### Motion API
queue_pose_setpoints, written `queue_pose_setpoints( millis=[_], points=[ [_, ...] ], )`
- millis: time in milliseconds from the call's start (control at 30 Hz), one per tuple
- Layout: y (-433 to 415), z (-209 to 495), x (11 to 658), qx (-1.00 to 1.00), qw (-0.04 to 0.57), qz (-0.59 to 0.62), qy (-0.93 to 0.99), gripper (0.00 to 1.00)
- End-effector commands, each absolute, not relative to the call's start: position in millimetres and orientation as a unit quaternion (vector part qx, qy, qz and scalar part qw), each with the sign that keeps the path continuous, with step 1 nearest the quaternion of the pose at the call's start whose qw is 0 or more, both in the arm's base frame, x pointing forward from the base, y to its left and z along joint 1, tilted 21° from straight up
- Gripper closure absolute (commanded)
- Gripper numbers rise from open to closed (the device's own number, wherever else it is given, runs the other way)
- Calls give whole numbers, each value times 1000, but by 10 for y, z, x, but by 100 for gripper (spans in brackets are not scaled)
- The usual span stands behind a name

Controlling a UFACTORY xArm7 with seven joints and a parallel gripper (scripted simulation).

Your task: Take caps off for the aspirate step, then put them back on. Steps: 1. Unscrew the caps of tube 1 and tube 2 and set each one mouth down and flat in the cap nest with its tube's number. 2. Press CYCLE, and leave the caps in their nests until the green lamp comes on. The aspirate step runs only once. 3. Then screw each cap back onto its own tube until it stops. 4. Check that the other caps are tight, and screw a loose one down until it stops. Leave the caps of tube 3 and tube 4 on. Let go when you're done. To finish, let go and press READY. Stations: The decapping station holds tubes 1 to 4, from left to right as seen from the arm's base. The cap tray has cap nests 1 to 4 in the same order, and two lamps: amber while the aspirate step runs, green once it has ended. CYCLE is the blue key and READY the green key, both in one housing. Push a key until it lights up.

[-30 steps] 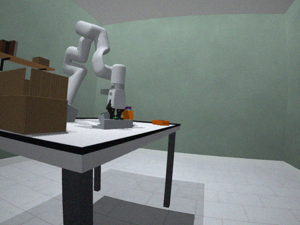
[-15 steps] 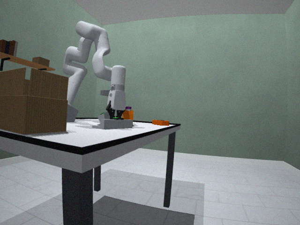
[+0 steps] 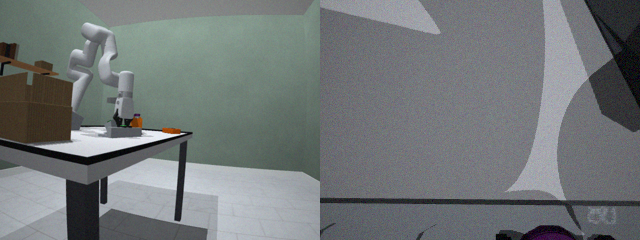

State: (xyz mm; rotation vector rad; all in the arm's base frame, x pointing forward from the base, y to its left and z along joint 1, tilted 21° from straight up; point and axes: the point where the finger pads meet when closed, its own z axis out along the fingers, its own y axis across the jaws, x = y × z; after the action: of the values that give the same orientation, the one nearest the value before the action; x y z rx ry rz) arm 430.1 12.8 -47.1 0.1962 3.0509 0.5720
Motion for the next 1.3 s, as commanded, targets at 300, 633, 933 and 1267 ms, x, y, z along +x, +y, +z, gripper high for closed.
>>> queue_pose_setpoints(
  millis=[300,633,933,1267],
  points=[
    [121,-471,4317,64,18,183,981,100],
    [103,-425,4315,64,18,183,981,100],
    [-23,-99,4295,64,18,183,981,100],
    [-166,274,4274,64,18,183,981,100]
  ],
)
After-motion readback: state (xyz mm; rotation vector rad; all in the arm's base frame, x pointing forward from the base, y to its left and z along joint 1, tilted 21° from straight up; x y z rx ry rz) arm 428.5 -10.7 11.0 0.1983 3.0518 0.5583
